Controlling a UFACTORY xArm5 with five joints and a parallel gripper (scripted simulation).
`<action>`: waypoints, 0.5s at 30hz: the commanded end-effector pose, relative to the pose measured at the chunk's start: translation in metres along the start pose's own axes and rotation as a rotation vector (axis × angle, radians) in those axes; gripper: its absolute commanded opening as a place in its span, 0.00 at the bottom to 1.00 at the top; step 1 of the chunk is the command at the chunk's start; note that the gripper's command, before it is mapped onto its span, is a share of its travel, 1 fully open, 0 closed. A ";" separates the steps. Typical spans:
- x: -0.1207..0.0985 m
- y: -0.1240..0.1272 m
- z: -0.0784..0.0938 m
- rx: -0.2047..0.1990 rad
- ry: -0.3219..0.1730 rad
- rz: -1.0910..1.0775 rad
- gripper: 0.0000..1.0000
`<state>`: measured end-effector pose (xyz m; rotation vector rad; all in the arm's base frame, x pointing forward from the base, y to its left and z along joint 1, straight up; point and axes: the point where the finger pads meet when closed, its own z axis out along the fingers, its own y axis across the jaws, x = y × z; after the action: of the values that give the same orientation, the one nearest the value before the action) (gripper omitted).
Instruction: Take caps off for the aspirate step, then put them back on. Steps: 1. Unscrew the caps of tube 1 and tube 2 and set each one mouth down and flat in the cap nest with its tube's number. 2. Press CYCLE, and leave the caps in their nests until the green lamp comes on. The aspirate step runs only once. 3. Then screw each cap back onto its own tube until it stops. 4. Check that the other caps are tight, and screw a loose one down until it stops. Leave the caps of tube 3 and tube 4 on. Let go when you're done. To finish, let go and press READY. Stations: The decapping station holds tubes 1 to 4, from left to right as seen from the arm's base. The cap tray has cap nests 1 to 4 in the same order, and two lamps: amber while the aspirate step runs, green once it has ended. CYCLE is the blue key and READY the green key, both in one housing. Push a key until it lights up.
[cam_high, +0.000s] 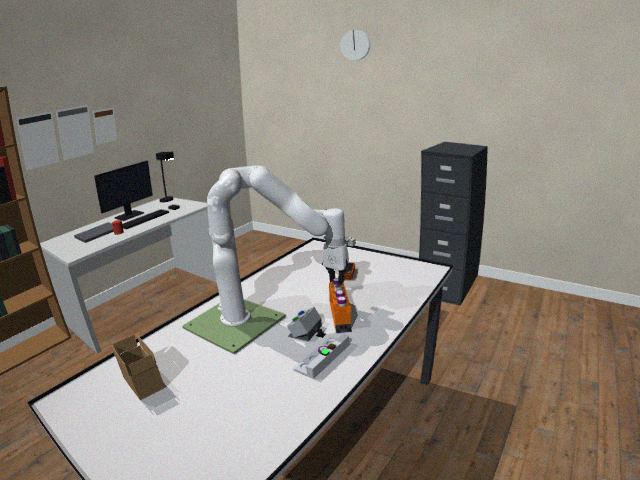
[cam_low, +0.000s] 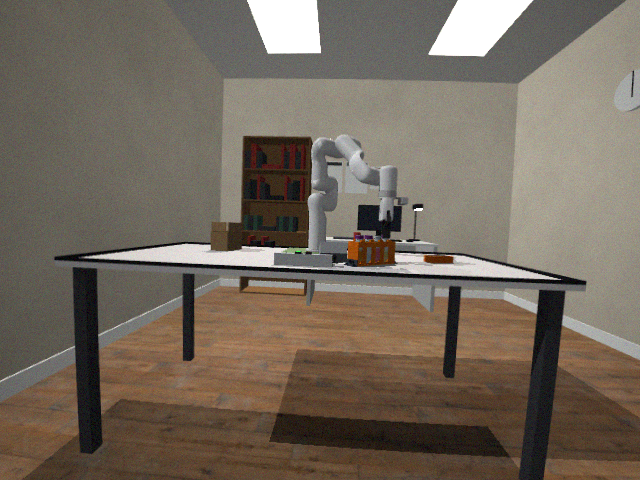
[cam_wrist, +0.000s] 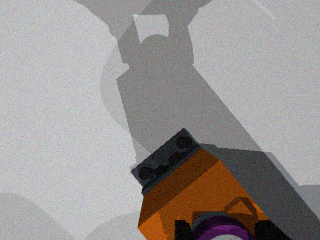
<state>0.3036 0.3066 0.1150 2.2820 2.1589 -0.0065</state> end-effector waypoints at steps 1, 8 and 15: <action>0.001 0.001 -0.001 -0.005 -0.002 0.091 0.00; 0.001 0.001 -0.001 -0.005 -0.002 0.091 0.46; 0.001 0.001 -0.001 -0.005 -0.002 0.091 0.46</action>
<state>0.3026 0.3056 0.1135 2.3760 2.0541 -0.0145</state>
